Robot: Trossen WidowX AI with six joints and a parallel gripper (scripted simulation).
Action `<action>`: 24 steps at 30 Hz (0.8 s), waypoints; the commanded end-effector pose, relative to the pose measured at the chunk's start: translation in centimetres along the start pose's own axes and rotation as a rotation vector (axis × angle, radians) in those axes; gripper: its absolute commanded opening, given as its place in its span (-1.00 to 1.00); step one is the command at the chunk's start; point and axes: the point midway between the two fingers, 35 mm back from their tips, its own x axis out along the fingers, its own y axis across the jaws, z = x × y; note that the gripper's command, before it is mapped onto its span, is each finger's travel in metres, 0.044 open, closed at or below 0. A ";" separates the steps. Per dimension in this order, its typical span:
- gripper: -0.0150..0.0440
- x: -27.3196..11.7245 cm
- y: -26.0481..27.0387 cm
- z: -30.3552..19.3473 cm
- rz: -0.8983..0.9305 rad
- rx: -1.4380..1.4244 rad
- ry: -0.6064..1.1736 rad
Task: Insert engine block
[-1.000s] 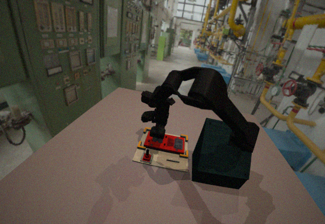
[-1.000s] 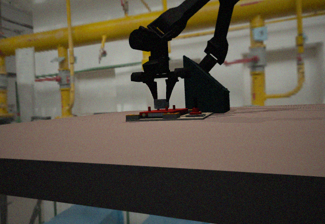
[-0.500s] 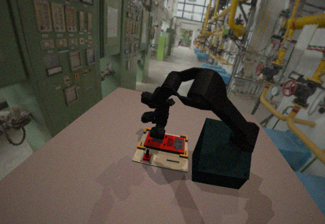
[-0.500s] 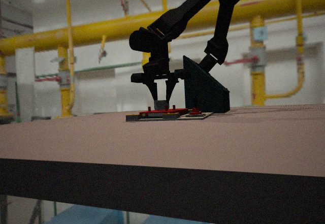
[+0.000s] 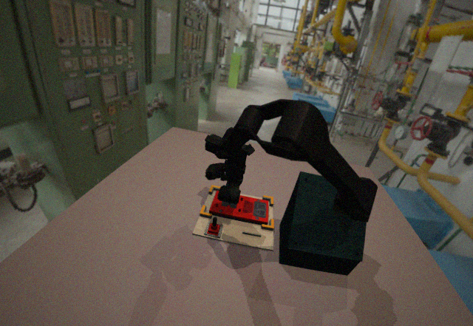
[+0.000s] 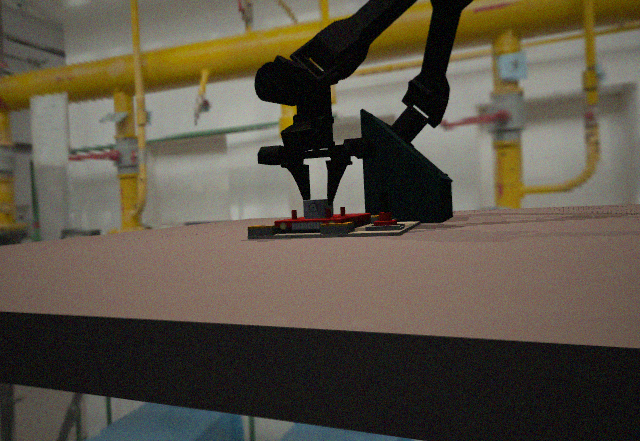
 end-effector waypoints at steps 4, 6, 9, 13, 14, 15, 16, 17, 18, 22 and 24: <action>0.05 0.2 0.0 0.0 0.004 0.003 -0.001; 0.05 0.3 0.0 0.0 0.004 0.003 -0.001; 0.05 0.3 0.0 0.0 0.004 0.003 -0.001; 0.05 0.4 0.0 0.0 0.004 0.003 -0.001; 0.05 0.5 0.0 0.0 0.004 0.003 -0.001; 0.05 0.5 0.0 0.0 0.004 0.003 -0.001; 0.05 0.5 0.0 0.0 0.004 0.003 -0.001; 0.05 0.5 0.0 0.0 0.004 0.003 -0.001; 0.05 0.6 0.0 0.0 0.004 0.003 -0.001; 0.40 0.4 0.0 0.0 0.000 0.000 0.000; 0.58 0.4 0.0 0.0 0.000 0.000 0.000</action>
